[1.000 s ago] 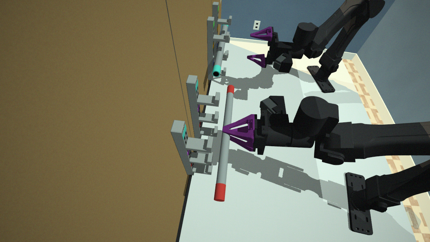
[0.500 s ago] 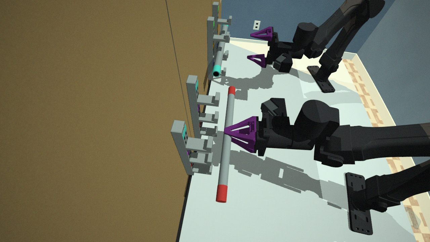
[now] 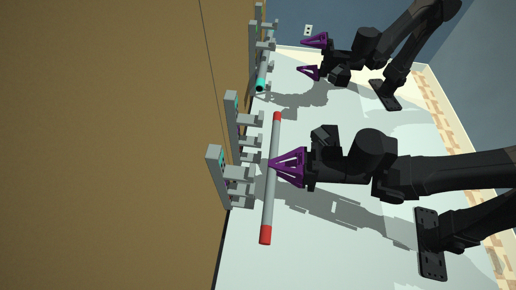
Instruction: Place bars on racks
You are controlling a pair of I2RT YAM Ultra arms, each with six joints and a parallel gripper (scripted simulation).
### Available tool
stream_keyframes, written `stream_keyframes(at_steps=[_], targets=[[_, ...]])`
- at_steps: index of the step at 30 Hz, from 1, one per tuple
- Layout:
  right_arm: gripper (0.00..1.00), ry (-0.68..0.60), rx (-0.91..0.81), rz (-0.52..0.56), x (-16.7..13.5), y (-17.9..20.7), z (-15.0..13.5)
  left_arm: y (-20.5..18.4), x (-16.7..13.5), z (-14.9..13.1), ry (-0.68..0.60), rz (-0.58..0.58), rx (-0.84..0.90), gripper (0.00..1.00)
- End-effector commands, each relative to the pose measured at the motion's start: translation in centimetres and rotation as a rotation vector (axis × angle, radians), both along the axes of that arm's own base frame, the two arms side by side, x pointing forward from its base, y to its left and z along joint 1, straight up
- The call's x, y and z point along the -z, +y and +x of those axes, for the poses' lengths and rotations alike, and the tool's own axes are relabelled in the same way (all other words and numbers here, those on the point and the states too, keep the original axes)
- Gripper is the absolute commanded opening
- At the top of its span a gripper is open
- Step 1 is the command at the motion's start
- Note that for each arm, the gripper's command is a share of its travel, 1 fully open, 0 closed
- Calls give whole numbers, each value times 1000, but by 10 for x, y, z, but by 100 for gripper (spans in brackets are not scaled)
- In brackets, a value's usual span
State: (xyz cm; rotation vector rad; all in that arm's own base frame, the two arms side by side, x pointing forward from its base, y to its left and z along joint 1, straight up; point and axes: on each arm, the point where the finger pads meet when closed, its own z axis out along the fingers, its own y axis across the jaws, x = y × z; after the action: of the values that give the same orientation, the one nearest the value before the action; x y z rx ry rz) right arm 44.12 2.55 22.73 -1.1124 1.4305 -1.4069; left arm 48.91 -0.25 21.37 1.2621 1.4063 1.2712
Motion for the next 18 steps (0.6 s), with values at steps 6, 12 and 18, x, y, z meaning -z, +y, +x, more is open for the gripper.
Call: stream_keyframes(at_steps=[6, 12, 18], targets=[[100, -43, -5, 16, -10, 4, 0, -1, -33, 5, -140, -21, 2, 0], [100, -43, -5, 16, -10, 4, 0, 0, -28, 5, -140, -21, 2, 0], [100, -43, -5, 16, -10, 4, 0, 0, -23, 5, -140, -21, 2, 0]])
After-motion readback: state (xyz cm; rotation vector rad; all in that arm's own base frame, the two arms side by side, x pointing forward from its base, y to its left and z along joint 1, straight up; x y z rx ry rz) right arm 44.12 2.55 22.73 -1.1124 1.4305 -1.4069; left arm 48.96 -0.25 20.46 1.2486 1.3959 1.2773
